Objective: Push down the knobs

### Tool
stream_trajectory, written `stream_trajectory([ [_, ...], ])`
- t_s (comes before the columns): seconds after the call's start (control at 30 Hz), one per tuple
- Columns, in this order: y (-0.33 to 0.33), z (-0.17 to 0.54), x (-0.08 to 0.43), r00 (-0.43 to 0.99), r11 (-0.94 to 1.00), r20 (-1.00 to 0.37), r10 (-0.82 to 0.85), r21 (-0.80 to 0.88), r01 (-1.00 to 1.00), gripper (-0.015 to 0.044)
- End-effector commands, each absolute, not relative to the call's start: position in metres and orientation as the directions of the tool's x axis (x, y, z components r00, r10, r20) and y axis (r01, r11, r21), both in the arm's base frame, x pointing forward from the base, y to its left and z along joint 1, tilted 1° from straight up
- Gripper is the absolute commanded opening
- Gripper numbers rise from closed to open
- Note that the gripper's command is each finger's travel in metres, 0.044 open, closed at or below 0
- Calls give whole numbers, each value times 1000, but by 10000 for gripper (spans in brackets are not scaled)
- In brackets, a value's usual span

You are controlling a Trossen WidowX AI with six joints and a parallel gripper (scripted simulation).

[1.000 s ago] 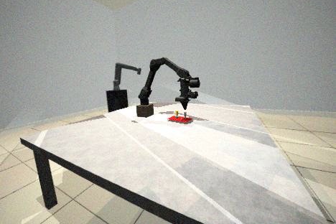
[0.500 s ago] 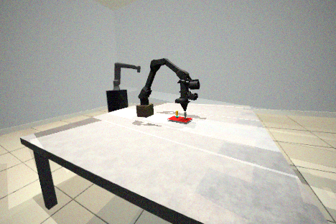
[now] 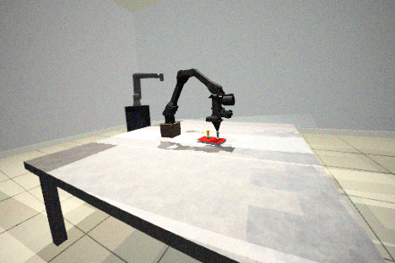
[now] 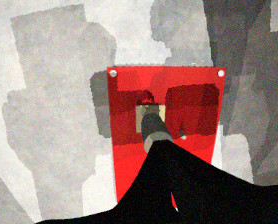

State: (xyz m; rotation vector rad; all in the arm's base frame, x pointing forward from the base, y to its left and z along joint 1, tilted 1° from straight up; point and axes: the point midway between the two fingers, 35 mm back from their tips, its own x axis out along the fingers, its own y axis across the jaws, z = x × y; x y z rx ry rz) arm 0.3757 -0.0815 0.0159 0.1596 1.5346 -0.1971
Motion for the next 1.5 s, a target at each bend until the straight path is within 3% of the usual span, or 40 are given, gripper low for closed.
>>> stream_trajectory([
  [0.0,-81,14,376,28,973,-999,-23,-16,230,0],
  [1.47,-81,10,376,28,973,-999,-23,-16,230,0],
])
